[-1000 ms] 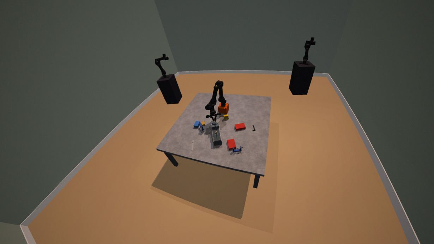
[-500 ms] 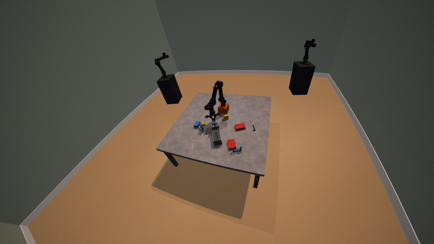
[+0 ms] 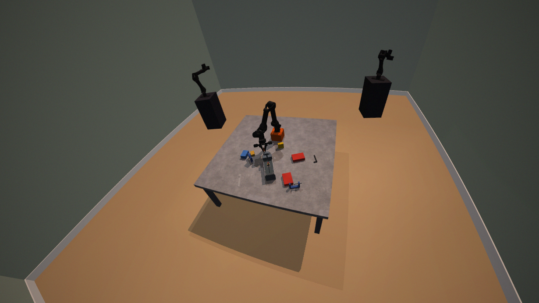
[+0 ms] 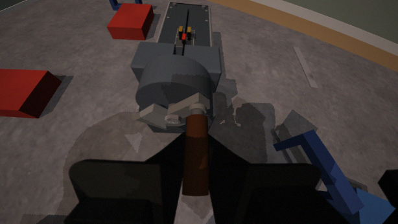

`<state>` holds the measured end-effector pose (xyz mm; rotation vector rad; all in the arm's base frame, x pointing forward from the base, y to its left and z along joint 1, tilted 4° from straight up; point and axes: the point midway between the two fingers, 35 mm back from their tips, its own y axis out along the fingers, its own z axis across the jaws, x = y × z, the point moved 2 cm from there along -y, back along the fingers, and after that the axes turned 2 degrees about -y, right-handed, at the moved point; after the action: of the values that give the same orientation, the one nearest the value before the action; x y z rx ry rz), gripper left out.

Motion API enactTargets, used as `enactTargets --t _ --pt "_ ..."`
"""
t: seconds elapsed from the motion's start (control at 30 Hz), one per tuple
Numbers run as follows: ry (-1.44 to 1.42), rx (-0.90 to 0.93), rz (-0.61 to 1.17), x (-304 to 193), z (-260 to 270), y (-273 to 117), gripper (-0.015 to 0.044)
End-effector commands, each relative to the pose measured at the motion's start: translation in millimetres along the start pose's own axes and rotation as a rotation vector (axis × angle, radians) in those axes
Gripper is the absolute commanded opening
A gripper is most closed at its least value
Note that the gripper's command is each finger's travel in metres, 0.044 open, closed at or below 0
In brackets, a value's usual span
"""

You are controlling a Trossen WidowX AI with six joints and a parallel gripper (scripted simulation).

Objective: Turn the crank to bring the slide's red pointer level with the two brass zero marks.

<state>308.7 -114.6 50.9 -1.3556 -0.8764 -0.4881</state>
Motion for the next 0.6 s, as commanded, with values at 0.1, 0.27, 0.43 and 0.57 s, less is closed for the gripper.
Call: enactTargets --t 0.1,0.27,0.43,0.57 --pt "-0.003 -0.011 0.008 -7.6 -7.9 7.4 0.0000" --pt "-0.003 -0.011 0.008 -13.8 -9.5 13.4 0.0000" --pt "-0.003 -0.011 0.008 -20.3 -8.6 20.0 0.0000" --pt "-0.002 -0.011 0.008 -23.5 -6.1 23.2 0.0000"
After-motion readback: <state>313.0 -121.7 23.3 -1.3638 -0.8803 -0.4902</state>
